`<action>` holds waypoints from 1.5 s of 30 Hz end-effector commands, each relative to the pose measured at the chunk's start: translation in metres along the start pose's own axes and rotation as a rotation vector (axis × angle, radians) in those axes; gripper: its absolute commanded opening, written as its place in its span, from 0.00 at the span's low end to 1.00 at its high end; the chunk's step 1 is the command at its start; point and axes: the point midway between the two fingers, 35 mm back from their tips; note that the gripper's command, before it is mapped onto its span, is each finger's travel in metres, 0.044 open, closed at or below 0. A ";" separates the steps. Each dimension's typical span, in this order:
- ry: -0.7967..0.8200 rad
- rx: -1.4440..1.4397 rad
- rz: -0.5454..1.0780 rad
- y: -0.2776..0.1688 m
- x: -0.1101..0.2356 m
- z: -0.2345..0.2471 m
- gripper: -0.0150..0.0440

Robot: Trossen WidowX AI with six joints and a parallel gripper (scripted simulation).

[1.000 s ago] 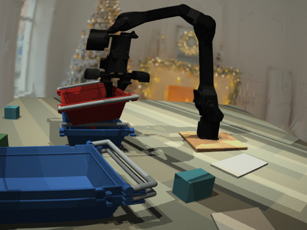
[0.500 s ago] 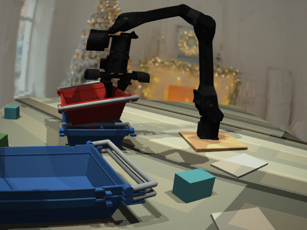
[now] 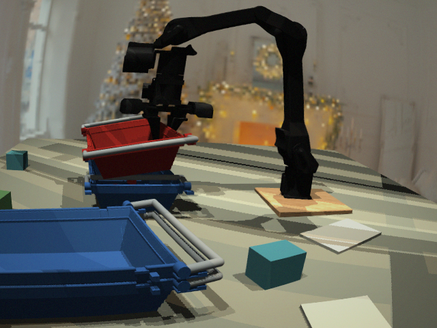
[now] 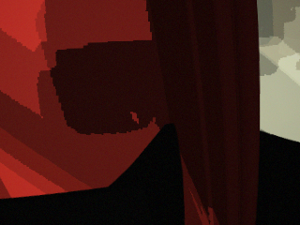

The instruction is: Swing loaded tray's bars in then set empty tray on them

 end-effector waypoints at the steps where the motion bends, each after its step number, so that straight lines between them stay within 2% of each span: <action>1: -0.036 -0.012 0.002 0.002 -0.006 -0.006 0.25; 19: -0.036 -0.012 0.002 0.002 -0.006 -0.006 0.25; 20: -0.002 0.000 0.000 0.000 -0.001 0.000 0.25; 29: -0.036 -0.012 0.002 0.004 -0.015 -0.009 0.25; 45: -0.036 -0.012 0.002 0.004 -0.015 -0.009 0.25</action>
Point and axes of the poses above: the point midway between the two fingers, 35 mm back from their tips, its own x axis back along the fingers, its own z axis across the jaws, y = z × x, and after that the axes turned 9 degrees about x, right-handed
